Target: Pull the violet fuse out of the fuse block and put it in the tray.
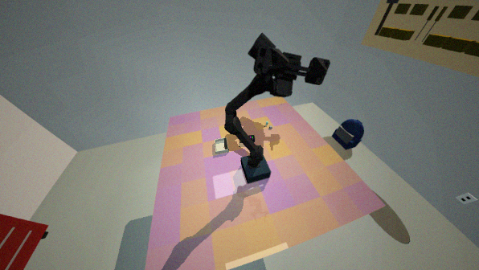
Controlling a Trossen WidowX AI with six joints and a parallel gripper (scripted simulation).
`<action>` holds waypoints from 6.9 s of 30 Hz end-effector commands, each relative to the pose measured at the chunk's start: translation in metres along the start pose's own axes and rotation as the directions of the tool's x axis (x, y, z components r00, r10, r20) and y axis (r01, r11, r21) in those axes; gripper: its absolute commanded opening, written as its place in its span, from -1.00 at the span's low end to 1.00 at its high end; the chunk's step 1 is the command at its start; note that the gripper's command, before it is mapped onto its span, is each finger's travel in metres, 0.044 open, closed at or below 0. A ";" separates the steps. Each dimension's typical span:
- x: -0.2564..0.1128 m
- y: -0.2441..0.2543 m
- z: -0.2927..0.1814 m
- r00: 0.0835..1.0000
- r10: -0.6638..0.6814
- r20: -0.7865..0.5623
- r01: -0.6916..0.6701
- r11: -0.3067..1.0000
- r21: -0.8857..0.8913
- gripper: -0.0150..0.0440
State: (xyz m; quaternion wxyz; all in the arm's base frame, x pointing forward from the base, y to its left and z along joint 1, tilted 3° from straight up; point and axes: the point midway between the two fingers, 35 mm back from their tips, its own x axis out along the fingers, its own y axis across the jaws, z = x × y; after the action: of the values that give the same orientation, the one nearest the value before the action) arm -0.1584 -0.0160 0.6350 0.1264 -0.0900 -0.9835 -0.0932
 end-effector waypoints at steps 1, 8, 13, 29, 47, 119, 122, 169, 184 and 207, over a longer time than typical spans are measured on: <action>0.000 -0.002 0.000 1.000 -0.007 -0.002 0.007 1.000 -0.008 0.78; -0.016 -0.096 -0.002 0.957 -0.279 -0.076 0.241 0.914 -0.325 0.15; -0.048 -0.159 -0.002 0.870 -0.478 -0.125 0.345 0.768 -0.539 -0.28; -0.248 -0.307 0.039 0.287 -0.950 -0.124 0.055 0.146 -0.988 -0.28; -0.469 -0.301 0.150 -0.309 -0.939 0.150 -0.622 0.080 -0.779 -0.28; -0.587 -0.051 0.493 -0.283 -0.203 0.937 0.002 0.977 0.212 -0.28; -0.587 -0.051 0.493 -0.283 -0.203 0.937 0.002 0.977 0.212 -0.28; -0.590 -0.053 0.501 -0.285 -0.206 0.936 -0.002 0.977 0.215 -0.49; -0.588 -0.052 0.494 -0.285 -0.206 0.936 -0.001 0.977 0.214 -0.49; -0.585 -0.049 0.483 -0.284 -0.205 0.937 0.000 0.977 0.214 -0.49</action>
State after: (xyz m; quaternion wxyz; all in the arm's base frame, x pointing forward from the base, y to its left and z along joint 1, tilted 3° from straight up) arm 0.2769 -0.0541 0.0106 -0.7109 -0.0348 -0.6991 0.0687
